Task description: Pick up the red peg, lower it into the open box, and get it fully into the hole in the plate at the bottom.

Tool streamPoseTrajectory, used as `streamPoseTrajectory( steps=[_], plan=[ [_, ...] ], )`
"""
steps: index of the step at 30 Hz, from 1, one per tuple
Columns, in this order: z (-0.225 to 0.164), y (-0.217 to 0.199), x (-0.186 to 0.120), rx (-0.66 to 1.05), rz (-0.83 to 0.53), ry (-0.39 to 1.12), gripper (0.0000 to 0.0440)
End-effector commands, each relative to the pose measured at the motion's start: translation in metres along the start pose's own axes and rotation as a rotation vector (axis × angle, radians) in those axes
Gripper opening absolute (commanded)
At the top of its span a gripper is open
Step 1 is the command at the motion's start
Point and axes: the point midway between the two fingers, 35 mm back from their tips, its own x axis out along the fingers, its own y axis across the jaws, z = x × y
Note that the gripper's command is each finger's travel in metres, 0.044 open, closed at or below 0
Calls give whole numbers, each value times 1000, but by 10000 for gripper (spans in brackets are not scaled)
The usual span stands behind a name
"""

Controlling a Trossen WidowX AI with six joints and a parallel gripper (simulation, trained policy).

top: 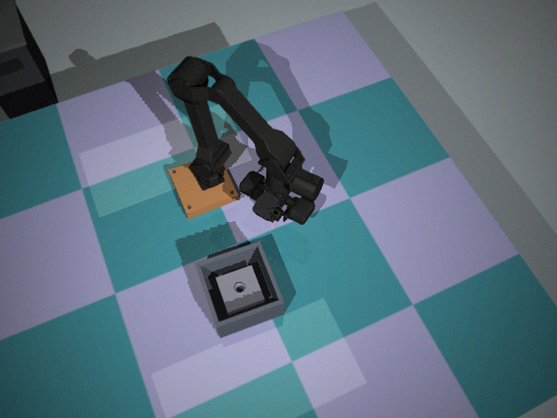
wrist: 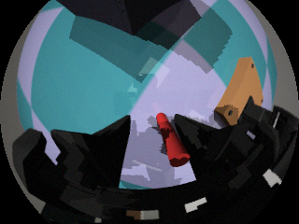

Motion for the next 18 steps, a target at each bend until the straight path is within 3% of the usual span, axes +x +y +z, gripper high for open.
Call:
streamPoseTrajectory(
  steps=[1,8,18],
  plan=[
    [-1,-1,1,1,-1,25,183],
    [-1,-2,1,-8,-6,69,3],
    [25,11,-30,-82,65,-41,0]
  ],
)
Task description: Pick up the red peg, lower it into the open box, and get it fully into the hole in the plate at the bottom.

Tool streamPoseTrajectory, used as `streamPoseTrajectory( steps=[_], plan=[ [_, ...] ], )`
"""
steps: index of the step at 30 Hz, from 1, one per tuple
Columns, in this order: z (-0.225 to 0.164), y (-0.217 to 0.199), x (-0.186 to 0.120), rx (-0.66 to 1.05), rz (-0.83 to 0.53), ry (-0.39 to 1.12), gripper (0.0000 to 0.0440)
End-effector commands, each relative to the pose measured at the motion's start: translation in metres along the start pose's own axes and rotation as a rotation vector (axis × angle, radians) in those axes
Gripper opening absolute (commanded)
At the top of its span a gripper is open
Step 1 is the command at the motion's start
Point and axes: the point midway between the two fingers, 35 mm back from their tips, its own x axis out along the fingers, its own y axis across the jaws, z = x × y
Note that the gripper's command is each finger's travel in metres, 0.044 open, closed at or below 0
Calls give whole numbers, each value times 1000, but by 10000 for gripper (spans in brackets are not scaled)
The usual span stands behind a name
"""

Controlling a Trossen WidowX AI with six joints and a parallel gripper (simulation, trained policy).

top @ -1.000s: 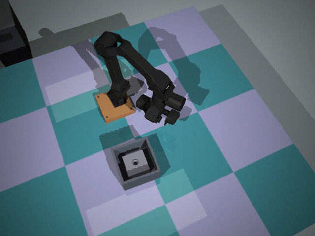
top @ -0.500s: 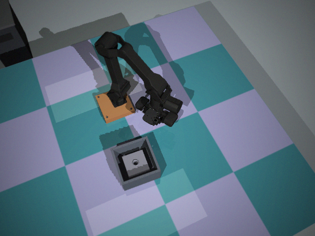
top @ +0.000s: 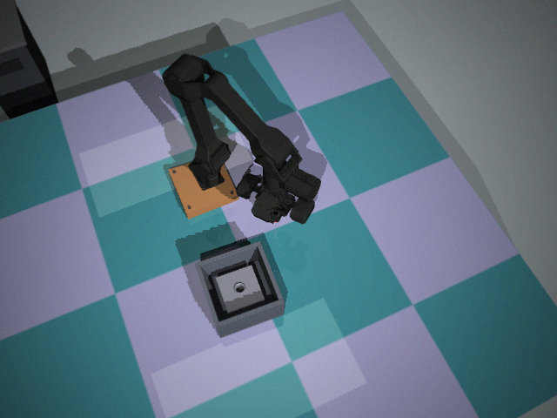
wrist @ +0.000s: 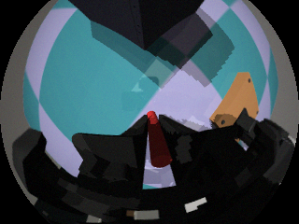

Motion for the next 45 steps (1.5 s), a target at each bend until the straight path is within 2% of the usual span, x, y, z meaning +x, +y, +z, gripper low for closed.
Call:
streamPoseTrajectory(
  steps=[1,13,20,32,45],
  plan=[
    [11,6,-14,-26,25,-40,0],
    [54,23,-56,-60,71,-154,0],
    [87,27,-68,-38,73,-201,0],
    [140,27,-71,21,69,-259,0],
    [186,24,-58,80,61,-276,2]
  ],
)
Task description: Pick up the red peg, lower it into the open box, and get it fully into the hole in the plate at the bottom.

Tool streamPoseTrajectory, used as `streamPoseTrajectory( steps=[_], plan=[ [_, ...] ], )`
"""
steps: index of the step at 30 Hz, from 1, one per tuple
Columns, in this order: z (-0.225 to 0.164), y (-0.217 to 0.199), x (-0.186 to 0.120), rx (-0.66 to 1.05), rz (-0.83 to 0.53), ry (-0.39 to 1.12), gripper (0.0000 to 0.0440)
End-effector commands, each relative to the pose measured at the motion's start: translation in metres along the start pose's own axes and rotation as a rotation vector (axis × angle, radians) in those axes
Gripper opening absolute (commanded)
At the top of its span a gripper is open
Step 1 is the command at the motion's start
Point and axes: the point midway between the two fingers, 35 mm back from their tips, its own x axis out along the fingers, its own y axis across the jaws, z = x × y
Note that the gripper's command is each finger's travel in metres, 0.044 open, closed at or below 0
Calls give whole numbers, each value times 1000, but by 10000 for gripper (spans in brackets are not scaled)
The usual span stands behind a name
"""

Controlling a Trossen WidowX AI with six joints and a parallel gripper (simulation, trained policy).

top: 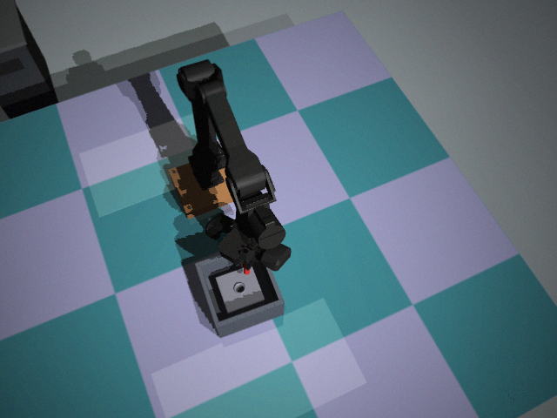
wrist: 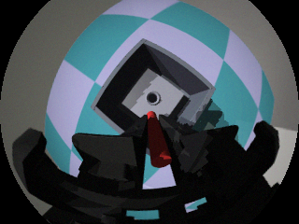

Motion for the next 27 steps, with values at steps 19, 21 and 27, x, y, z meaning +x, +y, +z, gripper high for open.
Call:
streamPoseTrajectory(
  steps=[19,21,27],
  plan=[
    [19,-3,52,-7,-52,70,57],
    [20,-4,56,-19,-59,75,107],
    [27,-2,61,-50,-86,82,143]
  ],
)
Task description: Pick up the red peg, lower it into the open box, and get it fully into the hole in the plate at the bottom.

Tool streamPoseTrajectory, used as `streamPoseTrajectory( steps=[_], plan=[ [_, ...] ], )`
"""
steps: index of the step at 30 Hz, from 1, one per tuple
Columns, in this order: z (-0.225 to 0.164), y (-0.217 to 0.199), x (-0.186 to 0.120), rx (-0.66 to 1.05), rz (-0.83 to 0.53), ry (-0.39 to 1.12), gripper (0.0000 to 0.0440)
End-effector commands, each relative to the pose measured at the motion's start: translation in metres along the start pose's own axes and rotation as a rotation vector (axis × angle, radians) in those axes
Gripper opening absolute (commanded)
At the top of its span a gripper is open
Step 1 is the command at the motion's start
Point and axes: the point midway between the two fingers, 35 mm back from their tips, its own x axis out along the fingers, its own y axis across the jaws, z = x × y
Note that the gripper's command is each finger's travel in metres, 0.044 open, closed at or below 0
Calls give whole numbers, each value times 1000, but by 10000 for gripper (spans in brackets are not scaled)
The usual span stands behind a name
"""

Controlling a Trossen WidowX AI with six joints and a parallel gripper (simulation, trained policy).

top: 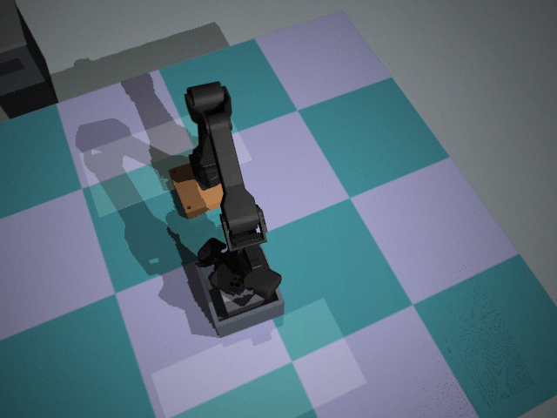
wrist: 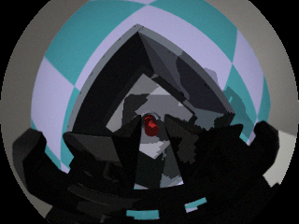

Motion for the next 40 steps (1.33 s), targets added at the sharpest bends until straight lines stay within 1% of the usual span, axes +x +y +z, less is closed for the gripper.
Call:
streamPoseTrajectory(
  steps=[1,11,20,32,40],
  plan=[
    [10,5,-2,-15,0,-12,141],
    [32,16,0,-46,-6,-5,127],
    [51,17,5,-57,-21,13,110],
    [72,7,14,-52,-50,42,94],
    [93,-7,15,-43,-74,34,91]
  ],
)
